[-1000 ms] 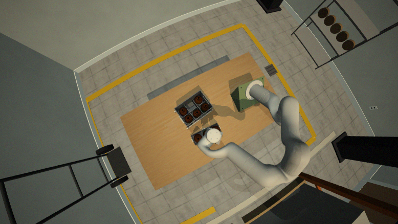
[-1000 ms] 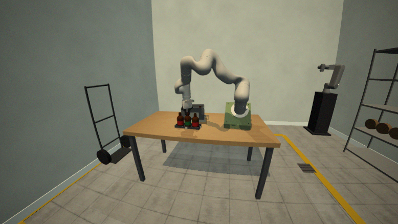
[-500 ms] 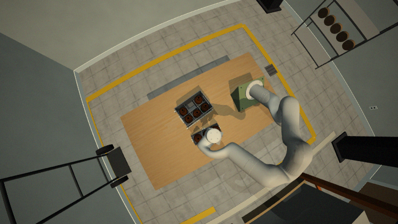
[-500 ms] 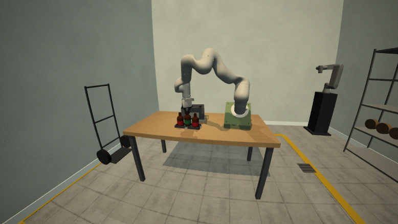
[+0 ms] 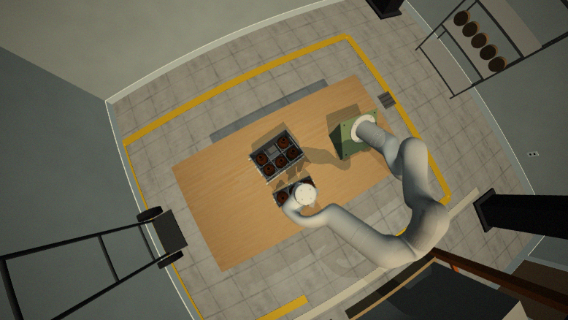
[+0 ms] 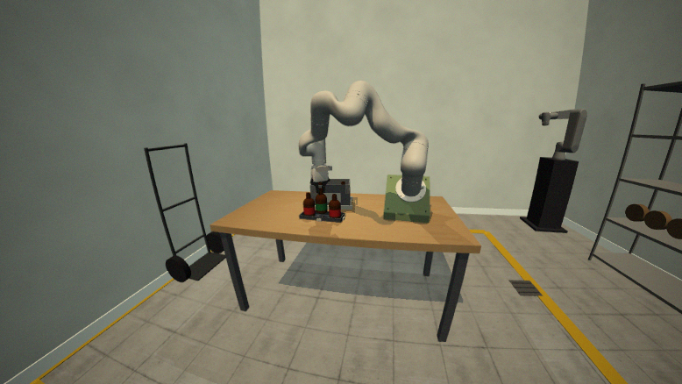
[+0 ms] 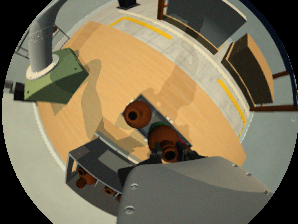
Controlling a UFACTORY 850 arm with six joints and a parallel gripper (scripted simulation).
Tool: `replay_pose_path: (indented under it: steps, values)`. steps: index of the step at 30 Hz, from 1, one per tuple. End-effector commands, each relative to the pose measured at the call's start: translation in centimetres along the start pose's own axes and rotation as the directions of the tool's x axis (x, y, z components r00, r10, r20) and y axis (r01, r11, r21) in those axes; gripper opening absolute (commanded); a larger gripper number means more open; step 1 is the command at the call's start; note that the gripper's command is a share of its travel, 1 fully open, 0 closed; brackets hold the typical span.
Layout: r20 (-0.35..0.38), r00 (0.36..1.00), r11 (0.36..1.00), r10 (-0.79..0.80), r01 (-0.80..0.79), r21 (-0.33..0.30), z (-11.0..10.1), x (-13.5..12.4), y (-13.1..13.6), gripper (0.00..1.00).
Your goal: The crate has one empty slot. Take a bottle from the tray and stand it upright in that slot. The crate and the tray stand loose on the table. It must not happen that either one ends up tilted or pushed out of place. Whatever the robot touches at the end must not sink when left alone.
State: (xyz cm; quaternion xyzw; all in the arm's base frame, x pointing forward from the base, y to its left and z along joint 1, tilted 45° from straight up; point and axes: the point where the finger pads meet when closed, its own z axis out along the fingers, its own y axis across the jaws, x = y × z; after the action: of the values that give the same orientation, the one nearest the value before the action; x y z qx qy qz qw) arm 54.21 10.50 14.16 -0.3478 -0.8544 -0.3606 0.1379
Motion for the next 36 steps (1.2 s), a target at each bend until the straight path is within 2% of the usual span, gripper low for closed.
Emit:
replay_pose_path:
  steps: [1, 36]
  values:
    - [0.001, 1.0, 1.0, -0.001, 0.001, -0.001, -0.38, -0.06, 0.07, 0.0]
    - [0.001, 1.0, 1.0, -0.001, 0.001, -0.001, -0.84, -0.09, 0.09, 0.0]
